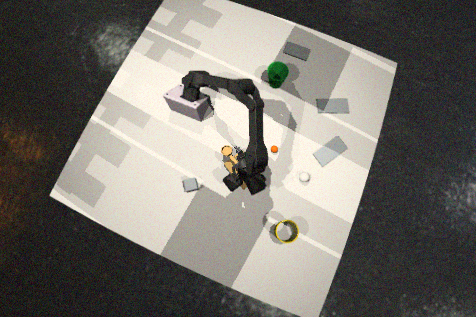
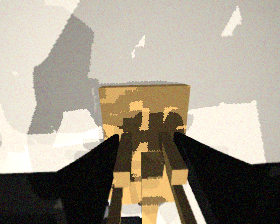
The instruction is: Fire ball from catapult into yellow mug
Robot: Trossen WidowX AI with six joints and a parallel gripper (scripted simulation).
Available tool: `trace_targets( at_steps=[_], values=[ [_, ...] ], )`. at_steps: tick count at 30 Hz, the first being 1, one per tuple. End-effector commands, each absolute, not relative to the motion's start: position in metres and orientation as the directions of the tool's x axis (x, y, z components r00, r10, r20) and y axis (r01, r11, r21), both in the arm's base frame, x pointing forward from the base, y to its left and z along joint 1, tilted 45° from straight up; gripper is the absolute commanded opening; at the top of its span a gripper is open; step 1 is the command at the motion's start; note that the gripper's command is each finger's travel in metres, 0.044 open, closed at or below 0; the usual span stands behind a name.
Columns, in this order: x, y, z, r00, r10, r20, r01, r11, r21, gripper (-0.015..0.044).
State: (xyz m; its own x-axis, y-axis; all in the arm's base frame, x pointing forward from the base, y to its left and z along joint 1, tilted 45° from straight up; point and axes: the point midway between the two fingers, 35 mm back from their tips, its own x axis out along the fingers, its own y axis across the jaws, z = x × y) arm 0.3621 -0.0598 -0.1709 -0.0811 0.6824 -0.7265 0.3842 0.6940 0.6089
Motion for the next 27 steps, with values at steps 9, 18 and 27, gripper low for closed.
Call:
trace_targets(
  at_steps=[9, 18, 27],
  values=[
    [0.366, -0.095, -0.135, -0.081, 0.680, -0.728, 0.384, 0.696, 0.607, 0.0000],
    [0.366, -0.090, -0.143, -0.081, 0.682, -0.727, 0.390, 0.692, 0.607, 0.0000],
    [0.365, -0.080, -0.154, -0.080, 0.684, -0.725, 0.393, 0.690, 0.607, 0.0000]
  ],
)
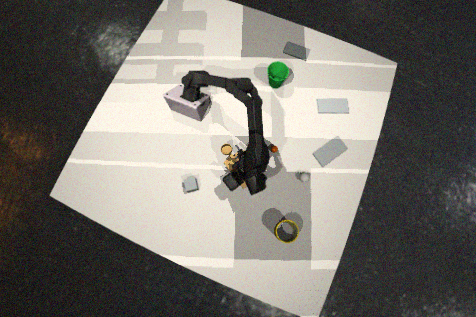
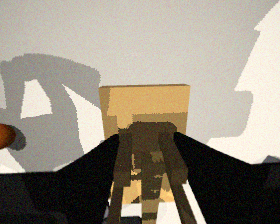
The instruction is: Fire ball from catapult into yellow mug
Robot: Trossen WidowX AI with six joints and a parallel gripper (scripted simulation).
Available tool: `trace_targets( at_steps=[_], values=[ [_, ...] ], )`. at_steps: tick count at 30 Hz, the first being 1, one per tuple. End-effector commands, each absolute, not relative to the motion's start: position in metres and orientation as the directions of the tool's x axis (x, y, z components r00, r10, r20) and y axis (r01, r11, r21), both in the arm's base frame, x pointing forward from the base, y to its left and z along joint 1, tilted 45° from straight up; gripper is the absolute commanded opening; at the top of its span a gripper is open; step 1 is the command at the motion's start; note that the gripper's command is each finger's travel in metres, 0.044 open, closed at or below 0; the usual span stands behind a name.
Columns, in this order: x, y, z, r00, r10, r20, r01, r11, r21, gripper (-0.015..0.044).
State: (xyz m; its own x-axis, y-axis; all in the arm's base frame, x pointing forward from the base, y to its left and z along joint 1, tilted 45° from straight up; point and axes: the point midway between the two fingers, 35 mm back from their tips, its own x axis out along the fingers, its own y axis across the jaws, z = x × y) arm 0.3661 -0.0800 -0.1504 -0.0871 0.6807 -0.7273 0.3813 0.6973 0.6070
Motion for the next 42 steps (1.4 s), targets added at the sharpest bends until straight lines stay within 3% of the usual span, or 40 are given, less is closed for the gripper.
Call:
trace_targets(
  at_steps=[1, 22, 38, 42],
  values=[
    [0.365, -0.079, -0.155, -0.080, 0.684, -0.725, 0.393, 0.690, 0.607, 0.0000],
    [0.363, -0.063, -0.170, -0.088, 0.684, -0.724, 0.388, 0.693, 0.607, 0.0000],
    [0.368, -0.080, -0.154, -0.088, 0.682, -0.726, 0.388, 0.695, 0.605, 0.0420],
    [0.371, -0.125, -0.107, -0.090, 0.680, -0.728, 0.389, 0.697, 0.603, 0.0440]
  ],
)
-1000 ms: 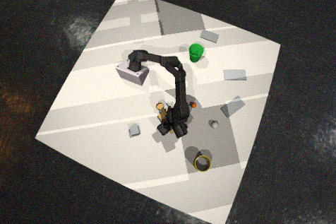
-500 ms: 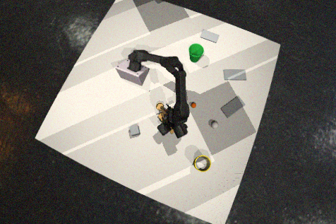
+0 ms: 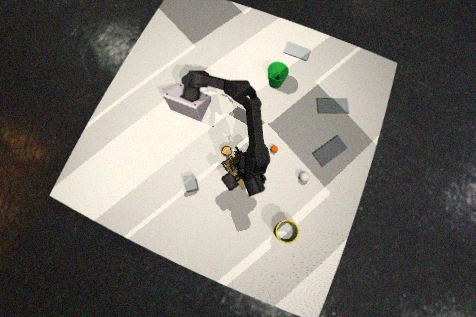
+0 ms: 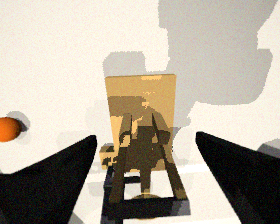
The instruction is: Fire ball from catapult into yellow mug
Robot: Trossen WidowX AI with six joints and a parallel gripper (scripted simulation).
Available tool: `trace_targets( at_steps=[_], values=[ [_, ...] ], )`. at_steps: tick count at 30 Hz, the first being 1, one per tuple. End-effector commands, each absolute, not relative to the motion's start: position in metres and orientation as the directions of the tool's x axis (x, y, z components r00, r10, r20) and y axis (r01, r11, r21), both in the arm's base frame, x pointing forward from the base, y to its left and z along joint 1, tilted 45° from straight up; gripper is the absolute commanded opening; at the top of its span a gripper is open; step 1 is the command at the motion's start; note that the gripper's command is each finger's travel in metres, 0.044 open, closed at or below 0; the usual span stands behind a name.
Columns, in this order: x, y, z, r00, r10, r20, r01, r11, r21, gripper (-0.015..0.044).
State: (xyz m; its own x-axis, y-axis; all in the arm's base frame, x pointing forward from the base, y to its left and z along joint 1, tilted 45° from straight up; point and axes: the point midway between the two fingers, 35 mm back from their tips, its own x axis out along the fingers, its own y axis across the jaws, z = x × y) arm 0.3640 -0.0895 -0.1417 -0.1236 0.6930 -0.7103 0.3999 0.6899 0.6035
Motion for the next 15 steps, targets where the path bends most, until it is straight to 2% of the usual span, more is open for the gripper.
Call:
trace_targets(
  at_steps=[1, 12, 15],
  values=[
    [0.371, -0.130, -0.100, -0.090, 0.680, -0.728, 0.390, 0.697, 0.603, 0.0440],
    [0.368, -0.127, -0.104, -0.081, 0.684, -0.724, 0.392, 0.690, 0.608, 0.0440],
    [0.366, -0.103, -0.128, -0.081, 0.686, -0.724, 0.392, 0.689, 0.609, 0.0440]
  ],
)
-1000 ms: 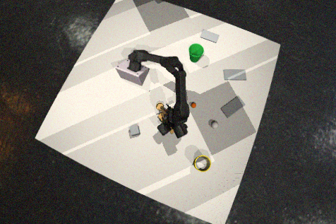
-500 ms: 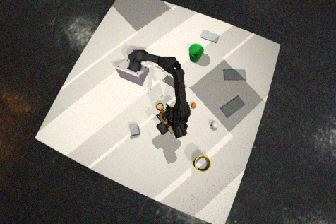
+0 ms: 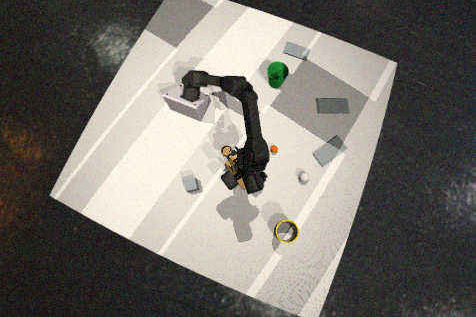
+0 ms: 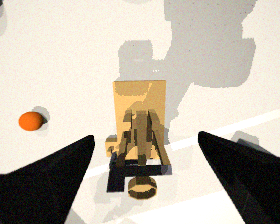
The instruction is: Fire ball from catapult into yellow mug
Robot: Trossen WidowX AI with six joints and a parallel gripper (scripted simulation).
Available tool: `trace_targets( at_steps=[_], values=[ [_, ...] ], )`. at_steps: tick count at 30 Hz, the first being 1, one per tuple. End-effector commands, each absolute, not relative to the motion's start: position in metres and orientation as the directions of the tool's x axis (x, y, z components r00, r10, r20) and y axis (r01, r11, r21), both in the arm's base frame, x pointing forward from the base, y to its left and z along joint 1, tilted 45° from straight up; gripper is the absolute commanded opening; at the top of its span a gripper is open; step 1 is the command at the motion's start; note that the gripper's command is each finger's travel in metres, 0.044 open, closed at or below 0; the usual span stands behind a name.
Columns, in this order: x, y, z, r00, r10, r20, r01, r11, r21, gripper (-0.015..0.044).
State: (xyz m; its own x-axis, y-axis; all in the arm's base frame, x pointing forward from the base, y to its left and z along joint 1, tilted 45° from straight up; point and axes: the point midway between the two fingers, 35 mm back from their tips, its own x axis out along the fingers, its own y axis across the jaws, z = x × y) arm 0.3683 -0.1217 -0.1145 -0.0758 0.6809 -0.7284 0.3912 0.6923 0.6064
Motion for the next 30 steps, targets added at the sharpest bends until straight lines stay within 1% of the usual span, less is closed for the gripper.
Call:
trace_targets(
  at_steps=[1, 30],
  values=[
    [0.365, -0.098, -0.134, -0.081, 0.686, -0.723, 0.392, 0.689, 0.610, 0.0440],
    [0.362, -0.068, -0.164, -0.080, 0.687, -0.722, 0.391, 0.688, 0.611, 0.0440]
  ],
)
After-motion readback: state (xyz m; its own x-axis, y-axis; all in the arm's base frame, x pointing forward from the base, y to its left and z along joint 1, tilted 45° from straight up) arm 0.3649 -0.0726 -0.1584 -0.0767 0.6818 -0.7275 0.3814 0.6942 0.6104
